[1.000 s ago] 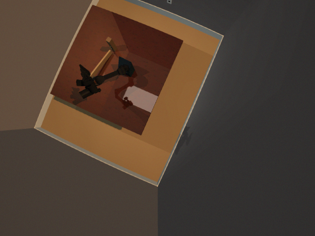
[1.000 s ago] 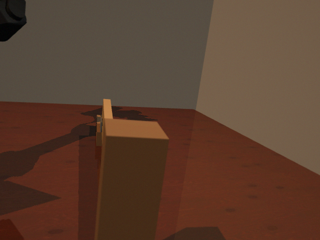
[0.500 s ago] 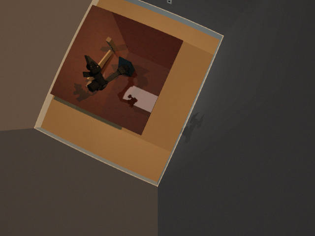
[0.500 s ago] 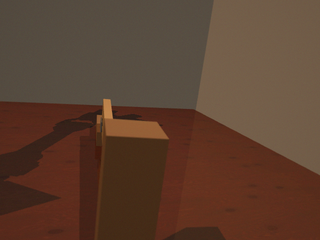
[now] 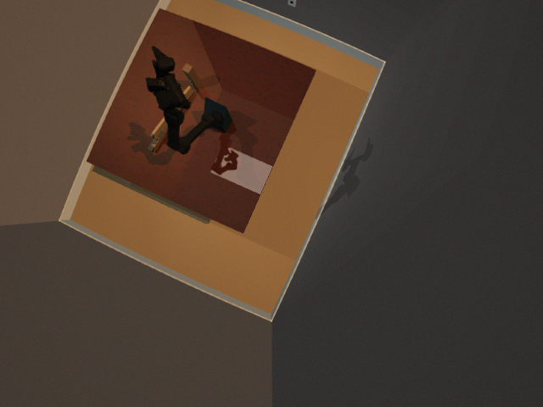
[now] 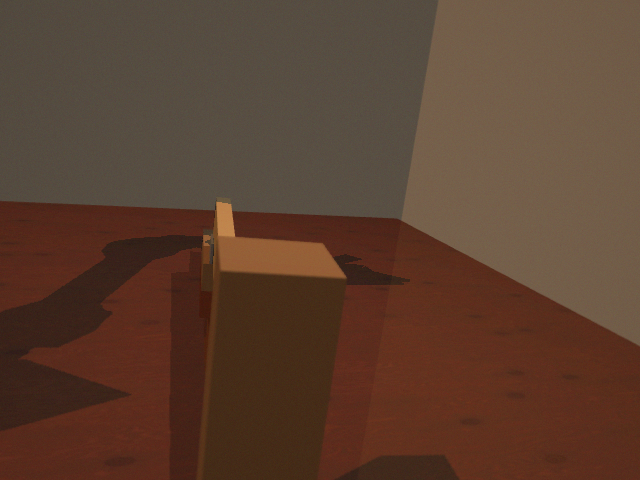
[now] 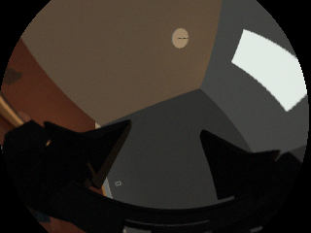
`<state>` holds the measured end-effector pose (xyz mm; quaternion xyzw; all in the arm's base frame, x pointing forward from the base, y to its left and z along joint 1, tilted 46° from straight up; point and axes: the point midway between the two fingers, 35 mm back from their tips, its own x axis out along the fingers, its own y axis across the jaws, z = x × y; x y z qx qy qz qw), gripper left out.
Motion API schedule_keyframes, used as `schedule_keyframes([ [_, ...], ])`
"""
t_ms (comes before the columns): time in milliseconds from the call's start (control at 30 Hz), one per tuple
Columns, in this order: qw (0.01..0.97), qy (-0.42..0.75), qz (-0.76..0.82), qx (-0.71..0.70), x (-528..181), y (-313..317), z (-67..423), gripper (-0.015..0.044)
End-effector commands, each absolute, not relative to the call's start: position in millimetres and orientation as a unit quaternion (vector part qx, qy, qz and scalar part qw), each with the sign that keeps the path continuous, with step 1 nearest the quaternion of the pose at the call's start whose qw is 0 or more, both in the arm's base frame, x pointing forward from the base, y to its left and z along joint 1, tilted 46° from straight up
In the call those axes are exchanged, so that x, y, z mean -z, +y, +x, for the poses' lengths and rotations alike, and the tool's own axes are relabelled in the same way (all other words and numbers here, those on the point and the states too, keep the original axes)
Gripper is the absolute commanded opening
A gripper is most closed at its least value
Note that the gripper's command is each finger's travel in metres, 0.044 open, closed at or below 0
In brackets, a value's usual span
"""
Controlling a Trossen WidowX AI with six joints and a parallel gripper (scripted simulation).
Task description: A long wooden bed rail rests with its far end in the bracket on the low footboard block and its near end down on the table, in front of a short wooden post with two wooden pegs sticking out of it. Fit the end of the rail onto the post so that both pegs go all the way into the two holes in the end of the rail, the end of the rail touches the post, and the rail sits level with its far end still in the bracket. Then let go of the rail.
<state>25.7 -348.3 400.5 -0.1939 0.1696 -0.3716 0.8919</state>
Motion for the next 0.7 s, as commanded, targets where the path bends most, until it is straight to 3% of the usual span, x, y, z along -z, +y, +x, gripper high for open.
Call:
schedule_keyframes([
  [0, 0.913, 0.192, -0.174, 0.314, -359, -365, 61, 0.0440],
  [367, 0.946, 0.269, -0.143, 0.109, -239, -363, 177, 0.0440],
  [667, 0.926, 0.316, -0.167, -0.125, -132, -301, 276, 0.0440],
])
